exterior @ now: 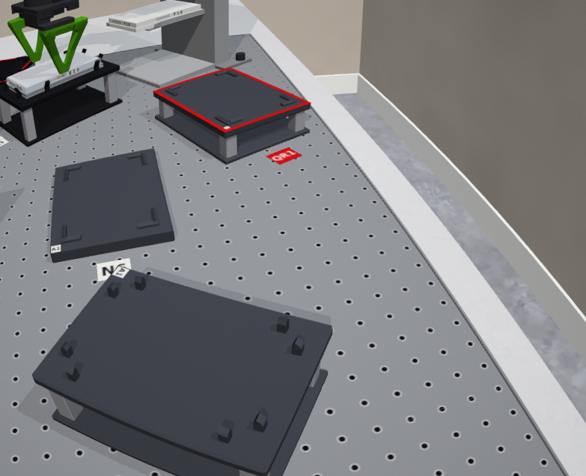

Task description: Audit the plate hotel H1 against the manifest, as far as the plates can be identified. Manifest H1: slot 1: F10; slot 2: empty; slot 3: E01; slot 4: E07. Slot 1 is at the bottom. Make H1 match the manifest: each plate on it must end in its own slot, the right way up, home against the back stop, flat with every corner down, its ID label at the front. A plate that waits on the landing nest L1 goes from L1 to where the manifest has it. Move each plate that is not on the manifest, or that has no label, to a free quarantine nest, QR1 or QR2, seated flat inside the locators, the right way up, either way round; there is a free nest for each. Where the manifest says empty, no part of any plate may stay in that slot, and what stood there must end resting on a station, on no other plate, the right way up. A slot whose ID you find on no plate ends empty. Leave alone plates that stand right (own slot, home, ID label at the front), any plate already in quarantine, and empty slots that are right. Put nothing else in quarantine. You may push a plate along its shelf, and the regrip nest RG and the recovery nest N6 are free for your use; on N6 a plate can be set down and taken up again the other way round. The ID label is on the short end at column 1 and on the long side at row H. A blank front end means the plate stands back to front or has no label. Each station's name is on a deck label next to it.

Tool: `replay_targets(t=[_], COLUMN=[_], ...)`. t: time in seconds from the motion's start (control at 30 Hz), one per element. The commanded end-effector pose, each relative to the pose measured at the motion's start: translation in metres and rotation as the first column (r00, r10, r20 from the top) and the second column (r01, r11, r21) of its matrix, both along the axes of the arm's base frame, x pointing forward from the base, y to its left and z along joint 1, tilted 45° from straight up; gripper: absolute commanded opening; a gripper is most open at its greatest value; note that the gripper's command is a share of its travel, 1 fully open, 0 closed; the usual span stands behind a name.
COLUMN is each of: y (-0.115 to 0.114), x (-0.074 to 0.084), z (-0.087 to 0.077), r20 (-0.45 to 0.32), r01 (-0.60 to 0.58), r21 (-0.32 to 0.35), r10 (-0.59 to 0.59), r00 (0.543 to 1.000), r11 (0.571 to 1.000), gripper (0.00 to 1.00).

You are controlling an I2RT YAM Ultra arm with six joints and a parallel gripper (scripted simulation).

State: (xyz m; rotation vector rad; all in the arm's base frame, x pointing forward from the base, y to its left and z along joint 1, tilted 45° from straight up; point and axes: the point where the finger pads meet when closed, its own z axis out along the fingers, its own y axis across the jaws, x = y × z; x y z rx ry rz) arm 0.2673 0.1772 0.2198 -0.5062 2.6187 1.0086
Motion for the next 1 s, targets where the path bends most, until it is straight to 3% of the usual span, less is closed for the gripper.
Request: replay_targets(t=[0.0, 0.57, 0.6, 0.97], y=[0.0005, 0.0102, 0.0102, 0.0102], x=[0.004, 0.0063, 0.0063, 0.0063], z=[0.0023, -0.0076, -0.0076, -0.0076], r20=[0.02, 0.02, 0.02, 0.02], r01=[0.013, 0.013, 0.013, 0.013], r21=[0.005, 0.006, 0.006, 0.006], r10=[-0.014, -0.014, -0.014, -0.014], r00=[1.0, 1.0, 1.0, 1.0], r11=[1.0, 1.0, 1.0, 1.0], gripper=[1.0, 1.0, 0.86, 0.86])
